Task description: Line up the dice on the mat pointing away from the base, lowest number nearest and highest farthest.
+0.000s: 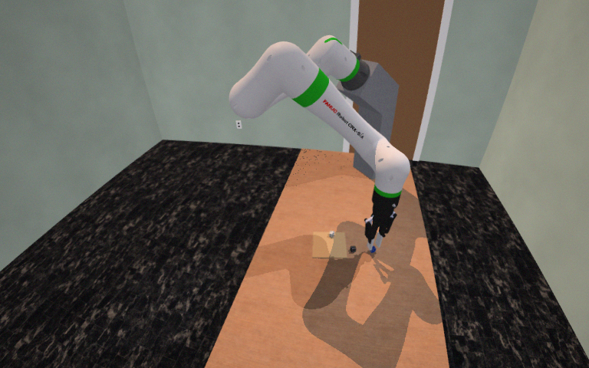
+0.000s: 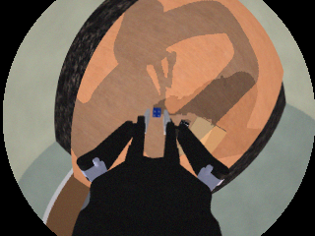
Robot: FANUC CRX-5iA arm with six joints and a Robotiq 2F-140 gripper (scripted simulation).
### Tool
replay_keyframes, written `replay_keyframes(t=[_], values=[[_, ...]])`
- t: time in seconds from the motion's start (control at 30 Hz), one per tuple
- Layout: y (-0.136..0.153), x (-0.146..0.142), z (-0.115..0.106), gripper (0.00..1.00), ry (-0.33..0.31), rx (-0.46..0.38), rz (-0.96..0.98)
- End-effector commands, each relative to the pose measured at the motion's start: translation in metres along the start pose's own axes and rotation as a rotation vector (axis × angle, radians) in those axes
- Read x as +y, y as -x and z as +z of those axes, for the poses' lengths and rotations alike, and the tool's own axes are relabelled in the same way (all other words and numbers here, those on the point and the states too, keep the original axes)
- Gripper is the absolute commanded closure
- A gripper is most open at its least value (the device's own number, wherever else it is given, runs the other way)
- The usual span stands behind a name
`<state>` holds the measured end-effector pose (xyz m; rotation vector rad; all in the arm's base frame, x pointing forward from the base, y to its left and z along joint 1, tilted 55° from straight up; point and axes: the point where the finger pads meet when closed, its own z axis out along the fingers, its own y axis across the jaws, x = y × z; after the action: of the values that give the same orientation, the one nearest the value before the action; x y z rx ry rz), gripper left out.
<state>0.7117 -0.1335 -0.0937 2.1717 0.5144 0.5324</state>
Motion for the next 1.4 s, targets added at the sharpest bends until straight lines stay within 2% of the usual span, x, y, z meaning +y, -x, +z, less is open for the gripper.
replay_keyframes(t=[0.0, 0.87, 1.37], values=[[0.0, 0.0, 0.0, 0.79, 0.0, 0.0, 0.0], [0.0, 0.0, 0.001, 0.79, 0.0, 0.0, 0.0], [0.0, 0.0, 0.018, 0.79, 0.0, 0.0, 0.0]])
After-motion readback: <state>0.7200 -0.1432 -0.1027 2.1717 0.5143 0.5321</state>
